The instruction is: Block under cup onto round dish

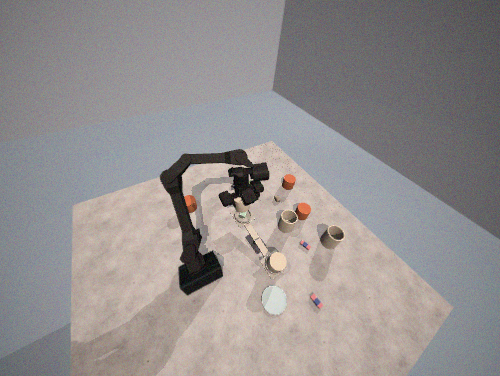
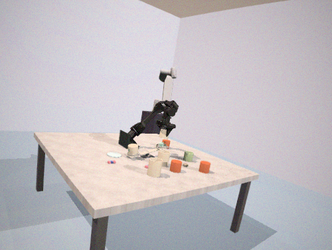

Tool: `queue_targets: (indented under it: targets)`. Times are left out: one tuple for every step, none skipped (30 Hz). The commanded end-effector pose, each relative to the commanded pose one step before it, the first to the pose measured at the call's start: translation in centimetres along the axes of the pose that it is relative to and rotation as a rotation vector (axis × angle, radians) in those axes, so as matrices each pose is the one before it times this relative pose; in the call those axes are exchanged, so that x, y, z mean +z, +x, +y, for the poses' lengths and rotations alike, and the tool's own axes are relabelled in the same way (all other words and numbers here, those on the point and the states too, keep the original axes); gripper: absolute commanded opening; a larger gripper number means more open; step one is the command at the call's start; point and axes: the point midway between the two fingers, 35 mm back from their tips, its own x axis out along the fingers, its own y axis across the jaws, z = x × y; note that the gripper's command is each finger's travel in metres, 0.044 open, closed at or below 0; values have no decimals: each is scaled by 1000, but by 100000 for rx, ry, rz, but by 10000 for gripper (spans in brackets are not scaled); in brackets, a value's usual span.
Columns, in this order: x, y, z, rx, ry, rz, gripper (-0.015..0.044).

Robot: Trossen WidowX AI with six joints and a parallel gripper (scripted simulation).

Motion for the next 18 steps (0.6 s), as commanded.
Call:
queue_targets:
  targets:
    - [-6,-851,102,1294,-138,-539,0]
    - [-6,-129,-22,62,129,5,0]
    - [-6,-129,-22,62,129,5,0]
    - [-7,-129,-23,62,129,6,0]
    - [-7,-129,-24,62,129,6,0]
    - [-7,-129,-24,62,129,7,0]
    - [-7,-129,-25,62,129,7,0]
    - [-6,-106,-21,51,106,7,0]
    - [-4,-64,-13,31,64,4,0]
    - [-23,641,-106,-1102,341,692,0]
    - [0,0,0,0,0,0,0]
    - [0,0,0,0,0,0,0]
    - [0,0,0,0,0,0,0]
    - [0,0,0,0,0,0,0]
    - [0,0,0,0,0,0,0]
    - [0,0,0,0,0,0,0]
    - [0,0,0,0,0,0,0]
    - [0,0,0,0,0,0,0]
